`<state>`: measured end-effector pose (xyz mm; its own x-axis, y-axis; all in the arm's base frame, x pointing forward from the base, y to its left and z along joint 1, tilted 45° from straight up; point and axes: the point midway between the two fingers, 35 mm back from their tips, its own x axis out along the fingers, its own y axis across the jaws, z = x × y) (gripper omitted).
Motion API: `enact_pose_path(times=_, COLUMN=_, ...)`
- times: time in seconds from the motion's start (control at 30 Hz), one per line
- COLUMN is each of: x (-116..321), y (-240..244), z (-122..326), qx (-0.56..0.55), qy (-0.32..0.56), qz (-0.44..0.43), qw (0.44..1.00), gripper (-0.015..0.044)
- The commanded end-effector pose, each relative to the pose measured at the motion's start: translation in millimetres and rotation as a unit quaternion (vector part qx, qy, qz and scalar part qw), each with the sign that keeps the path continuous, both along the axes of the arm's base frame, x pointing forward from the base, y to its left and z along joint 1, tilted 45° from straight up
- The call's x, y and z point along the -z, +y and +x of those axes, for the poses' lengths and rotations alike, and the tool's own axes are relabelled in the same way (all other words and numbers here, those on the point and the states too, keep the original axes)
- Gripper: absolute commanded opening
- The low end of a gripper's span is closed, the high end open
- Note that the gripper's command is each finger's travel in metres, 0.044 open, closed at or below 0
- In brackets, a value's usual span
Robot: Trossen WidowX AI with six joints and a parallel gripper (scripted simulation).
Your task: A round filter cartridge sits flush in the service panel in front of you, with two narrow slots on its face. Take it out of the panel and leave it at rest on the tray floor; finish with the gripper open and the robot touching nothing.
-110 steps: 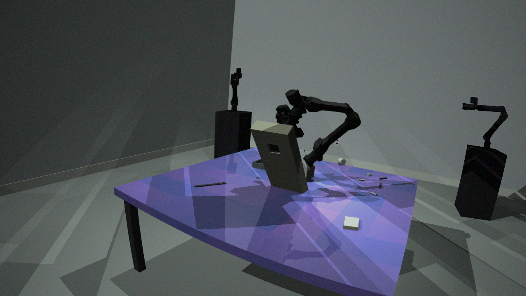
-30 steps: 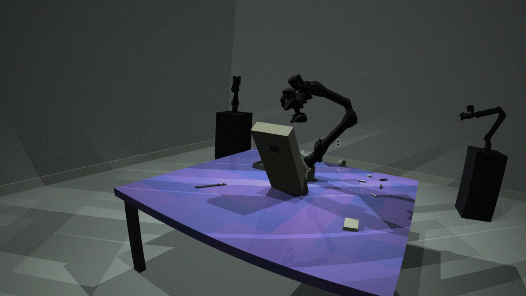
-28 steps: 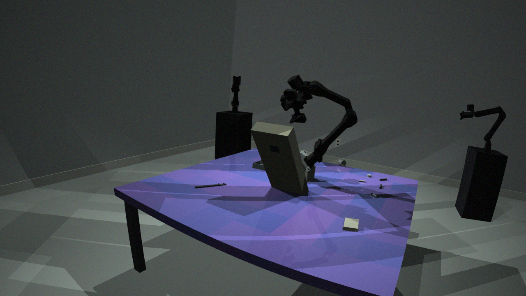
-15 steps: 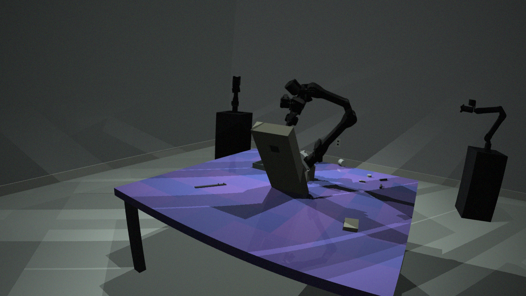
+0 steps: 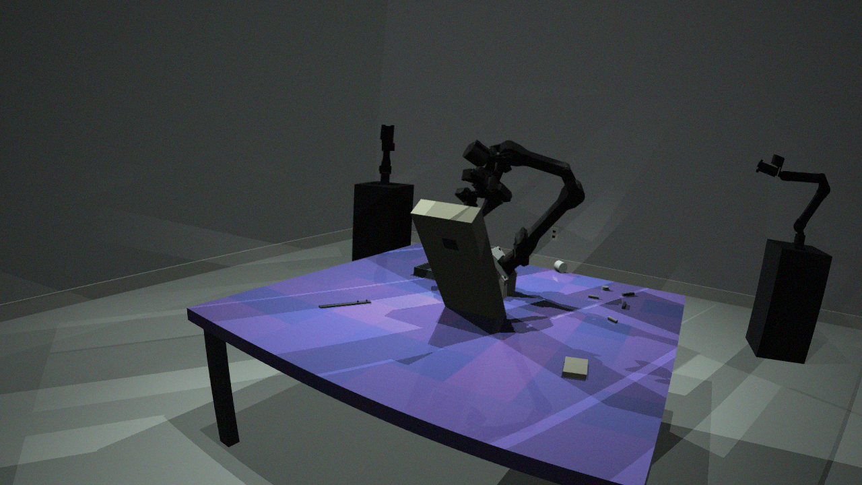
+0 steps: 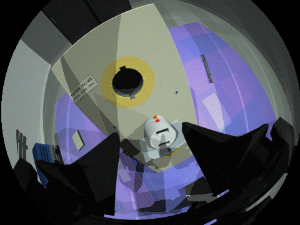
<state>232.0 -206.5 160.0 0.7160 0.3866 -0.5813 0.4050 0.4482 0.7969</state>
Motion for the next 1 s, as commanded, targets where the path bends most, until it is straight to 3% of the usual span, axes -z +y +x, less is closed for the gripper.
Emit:
enact_pose_path(times=0.0, x=33.1, y=30.5, z=-12.0, qx=-0.177, qy=-0.041, qz=-0.105, qw=0.978, gripper=0.0305)
enact_pose_path(times=0.97, x=51.9, y=44.4, z=6.9, qx=-0.176, qy=-0.04, qz=-0.106, qw=0.978, gripper=0.0305)
